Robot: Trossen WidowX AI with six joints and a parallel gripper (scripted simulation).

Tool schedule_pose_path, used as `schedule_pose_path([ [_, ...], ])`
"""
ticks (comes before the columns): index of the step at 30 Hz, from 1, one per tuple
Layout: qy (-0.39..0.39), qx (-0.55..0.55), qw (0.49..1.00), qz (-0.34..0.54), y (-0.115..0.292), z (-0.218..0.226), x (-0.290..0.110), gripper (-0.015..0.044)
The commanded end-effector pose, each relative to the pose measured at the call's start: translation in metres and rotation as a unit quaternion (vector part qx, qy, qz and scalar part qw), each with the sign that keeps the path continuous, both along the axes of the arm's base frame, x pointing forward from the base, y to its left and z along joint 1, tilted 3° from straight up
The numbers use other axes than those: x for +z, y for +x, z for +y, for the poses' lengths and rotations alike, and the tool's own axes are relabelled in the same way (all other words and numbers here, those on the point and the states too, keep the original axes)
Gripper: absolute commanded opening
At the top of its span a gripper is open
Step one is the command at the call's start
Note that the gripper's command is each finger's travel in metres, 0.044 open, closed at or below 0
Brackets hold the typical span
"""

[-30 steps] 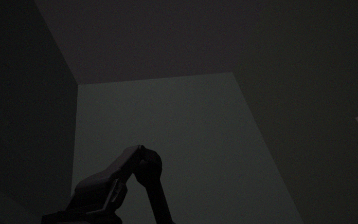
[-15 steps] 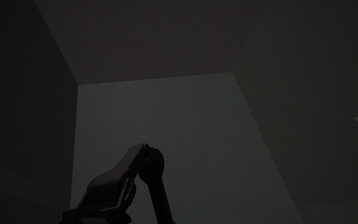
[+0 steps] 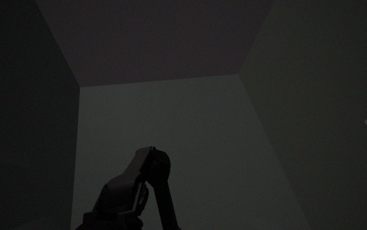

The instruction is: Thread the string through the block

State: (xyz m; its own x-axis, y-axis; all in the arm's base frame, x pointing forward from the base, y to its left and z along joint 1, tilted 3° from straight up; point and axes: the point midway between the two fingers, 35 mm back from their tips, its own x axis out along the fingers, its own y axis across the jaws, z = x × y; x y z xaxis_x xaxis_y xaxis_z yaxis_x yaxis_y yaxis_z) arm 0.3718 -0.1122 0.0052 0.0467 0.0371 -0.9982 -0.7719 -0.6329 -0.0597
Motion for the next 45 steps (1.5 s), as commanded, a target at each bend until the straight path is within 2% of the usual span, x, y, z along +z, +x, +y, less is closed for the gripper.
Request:
schedule_pose_path([
  [1,-0.002,-0.002,1.0,-0.001,-0.004,0.005,0.001,0.0],
  [45,-0.002,-0.002,1.0,-0.001,-0.037,0.04,0.0,0.0],
])
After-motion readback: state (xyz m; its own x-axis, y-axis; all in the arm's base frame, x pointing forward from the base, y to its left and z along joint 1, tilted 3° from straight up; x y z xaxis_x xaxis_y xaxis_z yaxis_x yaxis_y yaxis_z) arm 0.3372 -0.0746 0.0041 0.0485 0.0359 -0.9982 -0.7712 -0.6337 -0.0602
